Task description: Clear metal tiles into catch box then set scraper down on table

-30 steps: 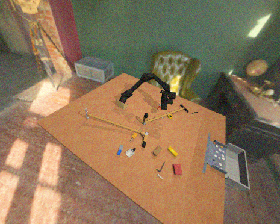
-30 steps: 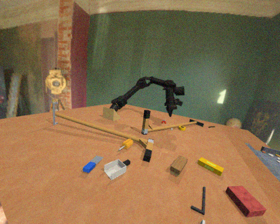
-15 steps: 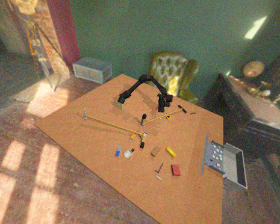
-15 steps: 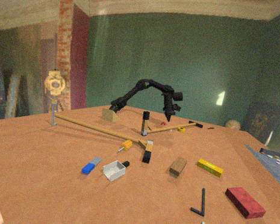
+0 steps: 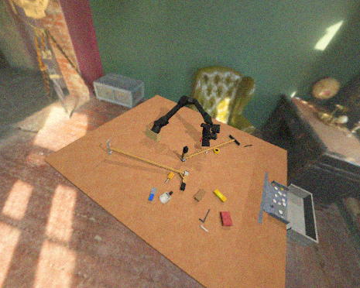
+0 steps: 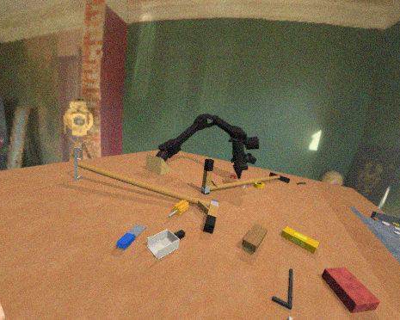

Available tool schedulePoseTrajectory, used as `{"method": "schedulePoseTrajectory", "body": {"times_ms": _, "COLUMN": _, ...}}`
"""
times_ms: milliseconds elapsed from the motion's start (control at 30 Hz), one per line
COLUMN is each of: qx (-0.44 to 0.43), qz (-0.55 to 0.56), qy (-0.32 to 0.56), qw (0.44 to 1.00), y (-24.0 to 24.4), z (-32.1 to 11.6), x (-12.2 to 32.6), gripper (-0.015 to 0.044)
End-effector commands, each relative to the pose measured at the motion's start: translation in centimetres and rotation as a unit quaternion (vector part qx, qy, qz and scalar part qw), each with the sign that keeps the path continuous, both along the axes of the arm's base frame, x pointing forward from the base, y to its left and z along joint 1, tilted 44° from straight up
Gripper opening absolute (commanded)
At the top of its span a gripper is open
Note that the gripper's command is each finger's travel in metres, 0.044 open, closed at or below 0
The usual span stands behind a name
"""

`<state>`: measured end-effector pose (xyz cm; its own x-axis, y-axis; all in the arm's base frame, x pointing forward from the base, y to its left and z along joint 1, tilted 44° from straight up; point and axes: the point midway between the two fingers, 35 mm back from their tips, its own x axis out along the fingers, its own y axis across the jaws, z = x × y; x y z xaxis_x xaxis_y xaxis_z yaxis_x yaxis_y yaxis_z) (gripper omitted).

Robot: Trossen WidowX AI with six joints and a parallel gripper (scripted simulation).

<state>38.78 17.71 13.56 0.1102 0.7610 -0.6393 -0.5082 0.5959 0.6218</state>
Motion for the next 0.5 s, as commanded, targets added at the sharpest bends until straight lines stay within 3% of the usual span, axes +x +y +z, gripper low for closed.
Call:
{"method": "schedulePoseTrajectory", "body": {"times_ms": 0, "qx": 0.0, "qz": -0.002, "qy": -0.001, "qw": 1.0, "y": 0.5, "z": -0.3, "x": -0.3, "gripper": 0.0}}
{"method": "schedulePoseTrajectory", "body": {"times_ms": 467, "qx": 0.001, "qz": -0.002, "qy": -0.001, "qw": 1.0, "y": 0.5, "z": -0.6, "x": 0.6, "gripper": 0.0}}
